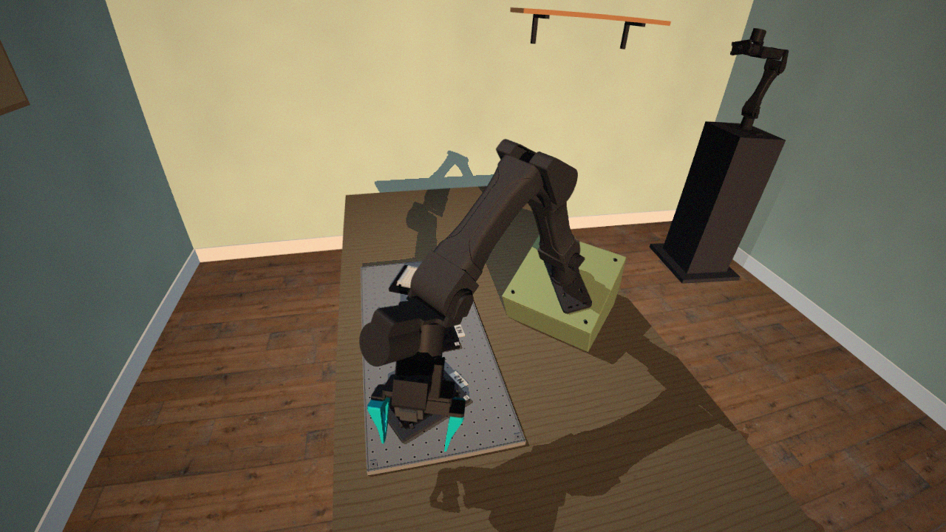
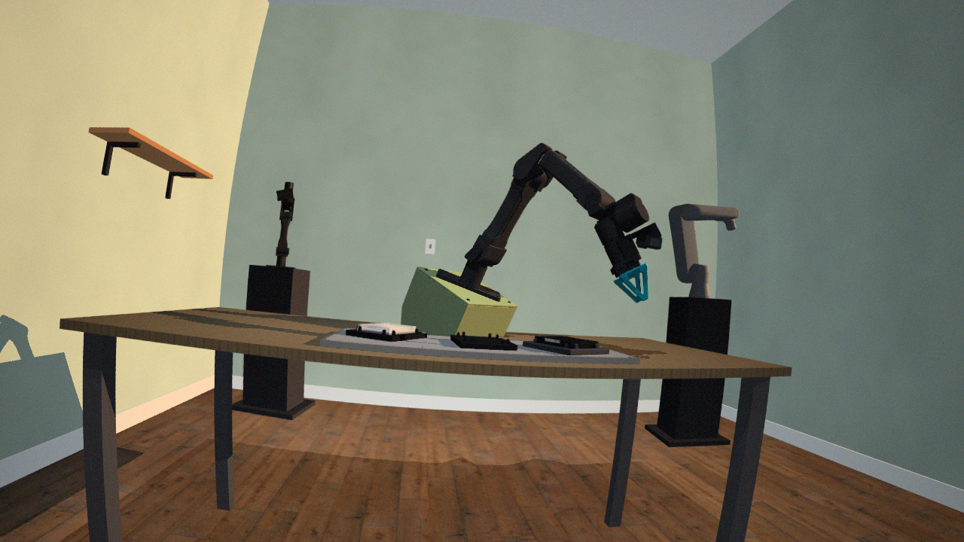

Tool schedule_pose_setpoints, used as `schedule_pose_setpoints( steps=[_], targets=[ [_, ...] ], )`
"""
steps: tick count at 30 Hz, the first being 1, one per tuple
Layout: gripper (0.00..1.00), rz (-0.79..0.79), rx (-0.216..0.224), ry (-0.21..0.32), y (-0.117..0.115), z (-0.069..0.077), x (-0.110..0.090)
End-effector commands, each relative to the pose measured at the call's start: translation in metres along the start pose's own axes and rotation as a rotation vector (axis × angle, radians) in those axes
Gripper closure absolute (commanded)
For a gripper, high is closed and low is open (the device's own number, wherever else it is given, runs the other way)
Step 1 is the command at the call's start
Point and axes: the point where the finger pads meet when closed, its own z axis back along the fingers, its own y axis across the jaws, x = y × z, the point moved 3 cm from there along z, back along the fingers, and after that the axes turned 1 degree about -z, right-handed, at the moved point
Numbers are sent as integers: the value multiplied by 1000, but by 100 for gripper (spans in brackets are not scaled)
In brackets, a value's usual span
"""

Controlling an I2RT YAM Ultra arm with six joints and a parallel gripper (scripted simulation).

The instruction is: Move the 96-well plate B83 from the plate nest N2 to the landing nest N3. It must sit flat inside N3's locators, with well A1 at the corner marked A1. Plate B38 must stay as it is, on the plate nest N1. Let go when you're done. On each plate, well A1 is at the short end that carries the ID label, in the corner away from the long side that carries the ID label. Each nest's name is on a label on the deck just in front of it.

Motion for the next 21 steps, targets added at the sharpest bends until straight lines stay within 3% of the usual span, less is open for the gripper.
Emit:
schedule_pose_setpoints(
  steps=[1,21],
  targets=[
    [0,-97,-14,43,-7,7,-11],
    [0,-517,-92,297,-25,28,-88]
  ],
)
